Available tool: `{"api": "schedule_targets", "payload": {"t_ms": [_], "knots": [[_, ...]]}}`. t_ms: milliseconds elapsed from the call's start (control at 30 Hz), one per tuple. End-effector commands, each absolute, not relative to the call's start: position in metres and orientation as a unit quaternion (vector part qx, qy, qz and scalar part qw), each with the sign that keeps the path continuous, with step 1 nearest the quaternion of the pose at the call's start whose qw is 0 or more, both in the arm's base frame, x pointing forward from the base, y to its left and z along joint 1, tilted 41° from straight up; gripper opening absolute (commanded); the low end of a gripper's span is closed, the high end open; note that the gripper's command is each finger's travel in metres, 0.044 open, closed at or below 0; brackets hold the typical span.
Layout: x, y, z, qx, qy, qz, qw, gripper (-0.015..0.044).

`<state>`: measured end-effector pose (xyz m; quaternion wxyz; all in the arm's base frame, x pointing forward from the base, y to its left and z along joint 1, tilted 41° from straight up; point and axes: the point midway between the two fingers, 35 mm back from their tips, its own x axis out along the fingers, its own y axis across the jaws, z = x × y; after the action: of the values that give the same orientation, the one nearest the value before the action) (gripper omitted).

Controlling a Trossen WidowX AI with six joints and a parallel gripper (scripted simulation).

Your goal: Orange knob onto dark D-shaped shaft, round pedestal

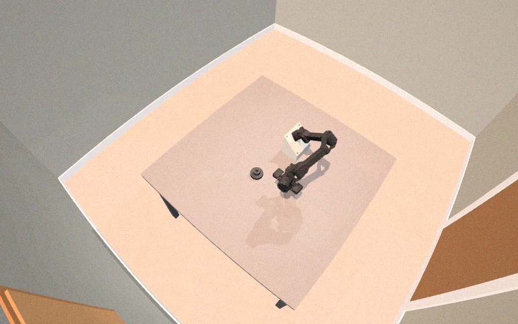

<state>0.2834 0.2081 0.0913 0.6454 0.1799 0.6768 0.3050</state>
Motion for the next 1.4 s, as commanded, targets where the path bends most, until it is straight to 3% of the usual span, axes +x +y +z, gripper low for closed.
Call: {"api": "schedule_targets", "payload": {"t_ms": [0, 367, 1367], "knots": [[0.284, 0.189, 0.114, 0.179, 0.674, 0.308, 0.647, 0.0000], [0.277, 0.156, 0.150, 0.181, 0.674, 0.309, 0.646, 0.0000], [0.314, 0.112, 0.079, 0.170, 0.678, 0.311, 0.644, 0.0000]]}}
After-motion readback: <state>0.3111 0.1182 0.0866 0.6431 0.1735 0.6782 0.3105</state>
